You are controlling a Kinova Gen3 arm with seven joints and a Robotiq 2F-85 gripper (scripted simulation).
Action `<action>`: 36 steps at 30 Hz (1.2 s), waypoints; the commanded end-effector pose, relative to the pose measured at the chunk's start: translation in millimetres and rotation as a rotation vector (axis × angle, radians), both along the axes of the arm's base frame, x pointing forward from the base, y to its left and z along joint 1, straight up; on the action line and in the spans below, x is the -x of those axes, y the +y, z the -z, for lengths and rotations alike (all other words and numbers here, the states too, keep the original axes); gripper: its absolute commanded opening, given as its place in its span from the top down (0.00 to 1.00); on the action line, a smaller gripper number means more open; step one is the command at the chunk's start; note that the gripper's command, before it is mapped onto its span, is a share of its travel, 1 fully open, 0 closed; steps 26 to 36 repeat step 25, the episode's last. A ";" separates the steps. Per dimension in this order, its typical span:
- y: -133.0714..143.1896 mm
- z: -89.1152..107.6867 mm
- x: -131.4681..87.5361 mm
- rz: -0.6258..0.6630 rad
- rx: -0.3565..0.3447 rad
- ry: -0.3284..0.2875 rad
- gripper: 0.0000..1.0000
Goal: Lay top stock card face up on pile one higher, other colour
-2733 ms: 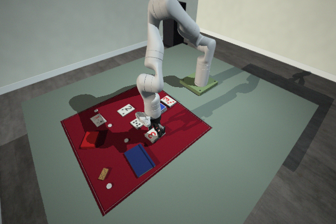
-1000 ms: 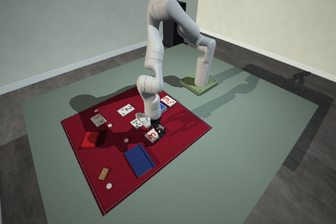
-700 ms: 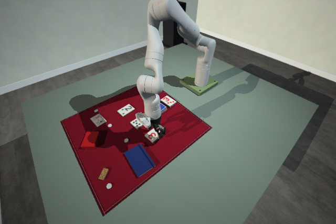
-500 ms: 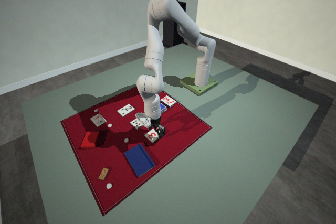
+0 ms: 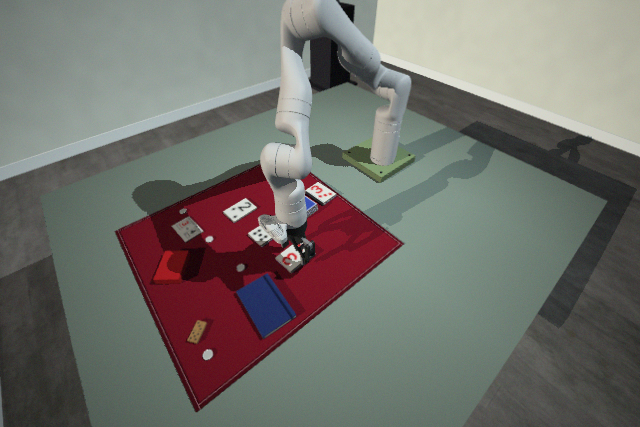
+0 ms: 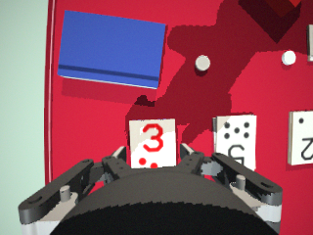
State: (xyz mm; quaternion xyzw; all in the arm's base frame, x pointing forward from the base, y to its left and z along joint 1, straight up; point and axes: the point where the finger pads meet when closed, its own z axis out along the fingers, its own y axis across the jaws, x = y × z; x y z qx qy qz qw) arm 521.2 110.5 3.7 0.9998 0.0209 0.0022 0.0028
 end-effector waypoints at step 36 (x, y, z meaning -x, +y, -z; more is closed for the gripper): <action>0.4 -52.9 -0.4 0.000 0.000 -0.002 0.15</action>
